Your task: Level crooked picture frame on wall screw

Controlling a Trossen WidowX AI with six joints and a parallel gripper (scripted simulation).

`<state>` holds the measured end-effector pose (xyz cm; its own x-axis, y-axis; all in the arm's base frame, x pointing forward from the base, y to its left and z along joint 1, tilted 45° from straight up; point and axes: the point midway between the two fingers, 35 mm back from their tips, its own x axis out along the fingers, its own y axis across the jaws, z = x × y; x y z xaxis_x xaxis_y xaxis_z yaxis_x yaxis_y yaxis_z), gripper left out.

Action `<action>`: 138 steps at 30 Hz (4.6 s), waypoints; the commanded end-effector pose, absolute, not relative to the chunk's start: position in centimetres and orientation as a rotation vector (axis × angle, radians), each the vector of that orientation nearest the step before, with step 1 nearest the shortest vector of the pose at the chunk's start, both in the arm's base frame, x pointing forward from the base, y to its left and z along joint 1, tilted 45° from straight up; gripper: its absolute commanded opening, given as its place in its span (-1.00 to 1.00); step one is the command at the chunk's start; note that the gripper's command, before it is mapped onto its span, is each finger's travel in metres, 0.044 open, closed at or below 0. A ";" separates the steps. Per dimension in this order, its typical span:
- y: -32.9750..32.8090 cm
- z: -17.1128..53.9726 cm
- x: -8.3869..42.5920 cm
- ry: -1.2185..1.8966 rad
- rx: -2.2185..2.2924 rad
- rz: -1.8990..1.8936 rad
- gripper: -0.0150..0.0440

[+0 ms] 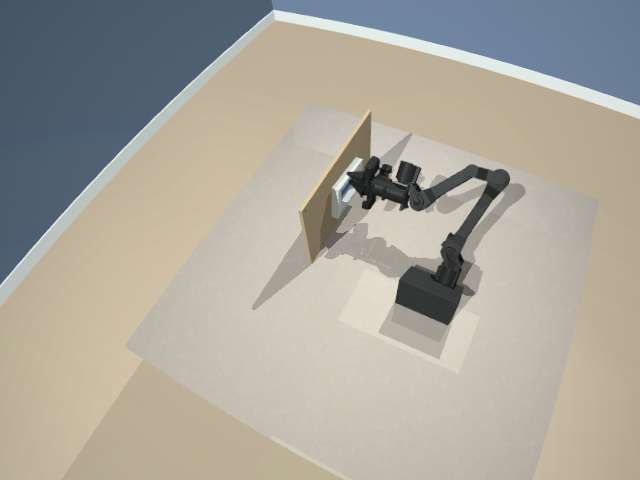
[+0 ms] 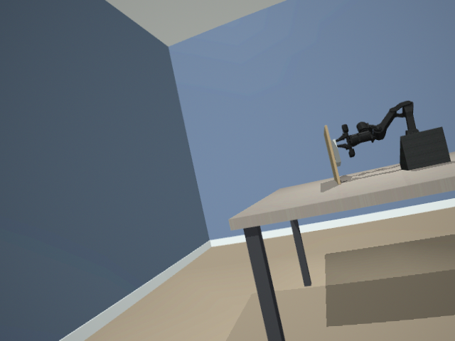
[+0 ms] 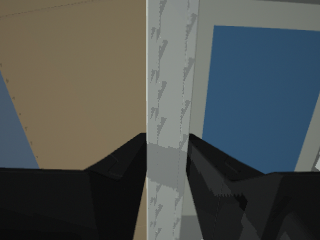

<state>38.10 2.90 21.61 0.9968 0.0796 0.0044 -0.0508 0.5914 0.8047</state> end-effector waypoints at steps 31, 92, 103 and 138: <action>3.0 21.6 38.1 0.025 0.785 0.077 -0.31; 2.8 24.0 18.1 0.027 1.178 0.046 0.39; 2.8 24.0 18.1 0.027 1.178 0.046 0.39; 2.8 24.0 18.1 0.027 1.178 0.046 0.39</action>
<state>18.14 2.81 24.09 0.9985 0.0537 0.0044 -0.0248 0.3848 0.9227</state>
